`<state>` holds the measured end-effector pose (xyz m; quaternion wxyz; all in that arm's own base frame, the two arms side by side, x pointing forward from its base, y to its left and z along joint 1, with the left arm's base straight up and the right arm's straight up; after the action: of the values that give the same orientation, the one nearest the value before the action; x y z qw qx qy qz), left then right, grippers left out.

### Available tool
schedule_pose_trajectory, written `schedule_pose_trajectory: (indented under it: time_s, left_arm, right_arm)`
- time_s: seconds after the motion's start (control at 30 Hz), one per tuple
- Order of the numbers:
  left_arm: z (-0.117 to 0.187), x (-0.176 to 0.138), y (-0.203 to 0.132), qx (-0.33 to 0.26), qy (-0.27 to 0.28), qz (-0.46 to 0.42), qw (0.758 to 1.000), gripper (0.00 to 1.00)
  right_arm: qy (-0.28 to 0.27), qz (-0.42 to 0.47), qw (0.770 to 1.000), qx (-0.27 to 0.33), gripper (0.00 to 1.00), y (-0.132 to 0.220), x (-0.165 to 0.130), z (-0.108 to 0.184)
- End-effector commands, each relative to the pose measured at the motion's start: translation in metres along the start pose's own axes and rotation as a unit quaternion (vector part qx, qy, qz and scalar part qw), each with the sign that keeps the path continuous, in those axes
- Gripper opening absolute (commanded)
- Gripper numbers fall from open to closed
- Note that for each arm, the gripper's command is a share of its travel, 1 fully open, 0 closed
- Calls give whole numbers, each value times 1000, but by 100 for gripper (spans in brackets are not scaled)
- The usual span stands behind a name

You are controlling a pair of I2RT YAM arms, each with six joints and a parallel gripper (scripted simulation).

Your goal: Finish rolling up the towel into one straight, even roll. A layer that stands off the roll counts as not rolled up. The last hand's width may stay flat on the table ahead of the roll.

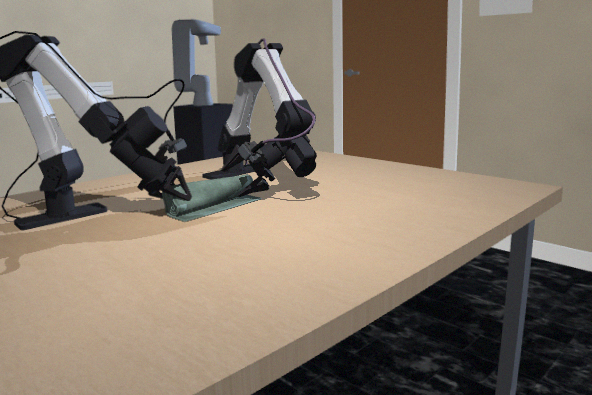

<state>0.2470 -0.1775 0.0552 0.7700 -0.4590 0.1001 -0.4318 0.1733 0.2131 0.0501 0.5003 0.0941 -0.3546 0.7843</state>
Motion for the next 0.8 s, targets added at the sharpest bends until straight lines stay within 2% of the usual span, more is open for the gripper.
schedule_pose_trajectory:
  time_s: [0.0, 0.4, 0.6, 0.77]
  left_arm:
    - [11, 1, -2, 2, -4, -2, 1000, 85]
    - [70, 1, -2, 2, -4, -2, 1000, 85]
    - [72, 1, -2, 6, -5, -6, 1000, 86]
    - [67, 1, -8, 52, -19, -41, 998, 88]
  right_arm:
    - [-4, -3, 1000, -2, 36, -7, 5, 0]
    - [-21, -72, 994, 82, 36, -12, 5, 1]
    - [-29, -107, 986, 125, 36, -14, 5, 2]
    - [-41, -154, 970, 182, 36, -17, 5, 2]
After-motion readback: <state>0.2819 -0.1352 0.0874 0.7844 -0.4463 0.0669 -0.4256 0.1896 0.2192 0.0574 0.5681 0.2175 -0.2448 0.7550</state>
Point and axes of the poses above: on each arm, the point where the finger pads meet when closed, its own z axis back along the fingers, its own y axis across the jaws, x = y × z, the point moved 2 cm from there along z, back along the fingers, and after that the axes turned 14 degrees about z, right-handed, at the moved point
